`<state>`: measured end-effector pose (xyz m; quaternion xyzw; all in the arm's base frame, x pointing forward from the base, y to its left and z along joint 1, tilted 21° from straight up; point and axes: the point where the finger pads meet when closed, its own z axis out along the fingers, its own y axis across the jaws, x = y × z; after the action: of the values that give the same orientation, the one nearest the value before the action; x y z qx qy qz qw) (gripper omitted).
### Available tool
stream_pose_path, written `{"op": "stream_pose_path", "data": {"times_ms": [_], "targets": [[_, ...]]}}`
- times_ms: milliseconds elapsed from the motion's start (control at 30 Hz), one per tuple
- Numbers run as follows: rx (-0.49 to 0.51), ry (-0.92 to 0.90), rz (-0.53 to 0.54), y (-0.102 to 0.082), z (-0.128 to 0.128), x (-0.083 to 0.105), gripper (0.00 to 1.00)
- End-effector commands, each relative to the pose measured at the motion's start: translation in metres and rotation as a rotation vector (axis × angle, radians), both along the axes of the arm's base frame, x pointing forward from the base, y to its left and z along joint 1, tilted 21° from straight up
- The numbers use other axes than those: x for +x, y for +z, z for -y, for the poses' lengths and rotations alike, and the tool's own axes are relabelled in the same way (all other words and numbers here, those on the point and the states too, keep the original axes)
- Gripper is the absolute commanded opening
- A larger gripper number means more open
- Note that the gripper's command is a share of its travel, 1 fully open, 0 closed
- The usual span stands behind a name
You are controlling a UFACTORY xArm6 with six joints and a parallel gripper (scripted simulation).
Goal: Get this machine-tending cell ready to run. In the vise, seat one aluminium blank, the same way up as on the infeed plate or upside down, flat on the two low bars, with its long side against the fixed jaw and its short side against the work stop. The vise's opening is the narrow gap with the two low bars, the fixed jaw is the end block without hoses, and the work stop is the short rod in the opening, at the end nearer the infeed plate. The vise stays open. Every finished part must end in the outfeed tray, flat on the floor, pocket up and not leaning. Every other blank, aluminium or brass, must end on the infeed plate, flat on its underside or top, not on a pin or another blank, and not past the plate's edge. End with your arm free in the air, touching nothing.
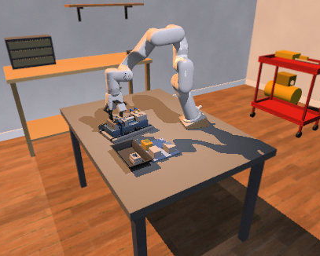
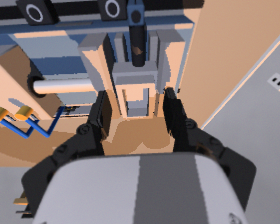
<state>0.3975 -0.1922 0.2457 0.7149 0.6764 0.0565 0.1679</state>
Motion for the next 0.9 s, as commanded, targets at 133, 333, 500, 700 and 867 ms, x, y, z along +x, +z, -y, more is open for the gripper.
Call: {"op": "stream_pose_path", "data": {"times_ms": [133,333,500,700,867], "targets": [[-0.002,0.000,0.004,0.0010,0.0005,0.0010,0.69],[-0.002,0.000,0.004,0.0008,0.0005,0.0011,0.69],[-0.002,0.000,0.004,0.0008,0.0005,0.0011,0.69],[-0.002,0.000,0.004,0.0008,0.0005,0.0011,0.69],[-0.002,0.000,0.004,0.0008,0.0005,0.0011,0.00]]}}
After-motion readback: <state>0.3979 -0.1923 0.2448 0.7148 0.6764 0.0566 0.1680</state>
